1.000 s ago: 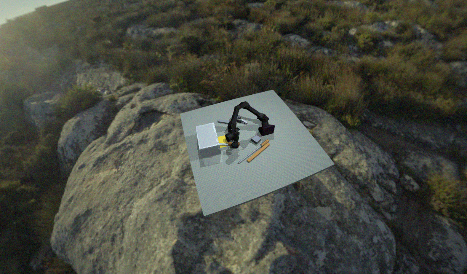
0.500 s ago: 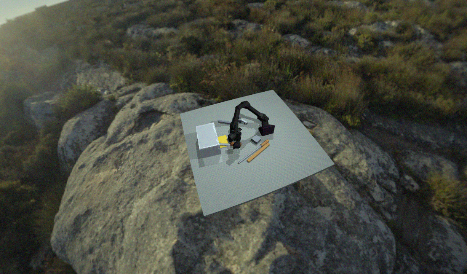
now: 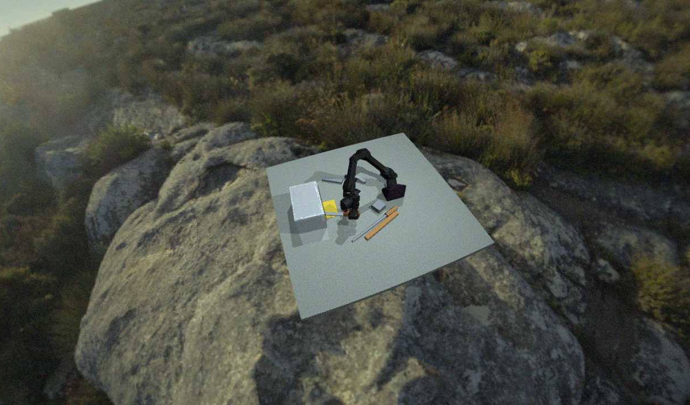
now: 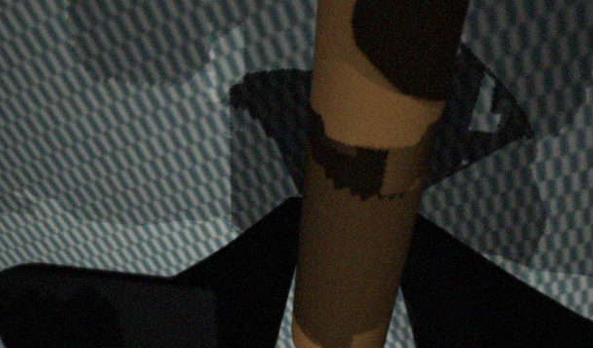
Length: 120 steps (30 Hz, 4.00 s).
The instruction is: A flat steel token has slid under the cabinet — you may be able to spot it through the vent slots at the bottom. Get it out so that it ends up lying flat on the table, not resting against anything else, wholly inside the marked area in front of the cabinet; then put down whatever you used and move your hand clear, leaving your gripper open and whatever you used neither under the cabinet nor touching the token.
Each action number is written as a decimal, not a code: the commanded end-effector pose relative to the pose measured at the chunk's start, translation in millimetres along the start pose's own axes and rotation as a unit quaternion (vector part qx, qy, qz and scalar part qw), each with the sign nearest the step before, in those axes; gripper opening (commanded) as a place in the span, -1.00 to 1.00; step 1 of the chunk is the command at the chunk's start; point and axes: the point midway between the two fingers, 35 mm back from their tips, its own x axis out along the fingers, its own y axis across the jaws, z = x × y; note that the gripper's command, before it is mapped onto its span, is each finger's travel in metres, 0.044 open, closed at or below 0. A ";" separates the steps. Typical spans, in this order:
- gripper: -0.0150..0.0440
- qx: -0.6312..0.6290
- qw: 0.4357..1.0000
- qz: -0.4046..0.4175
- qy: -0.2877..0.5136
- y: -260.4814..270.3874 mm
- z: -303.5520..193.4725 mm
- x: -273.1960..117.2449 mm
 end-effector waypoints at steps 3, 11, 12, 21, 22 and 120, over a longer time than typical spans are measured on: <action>-0.49 -0.001 1.000 -0.002 0.001 -0.1 -13.9 0.9; -0.49 -0.001 1.000 -0.002 0.002 0.9 -27.6 0.9; -0.49 -0.001 1.000 -0.002 0.002 1.0 -29.3 0.9; -0.49 -0.002 1.000 -0.002 0.002 2.3 -46.1 0.9; -0.49 -0.002 1.000 -0.002 0.002 2.5 -48.0 0.9; -0.49 0.089 0.996 -0.004 0.002 -47.1 -48.2 -3.3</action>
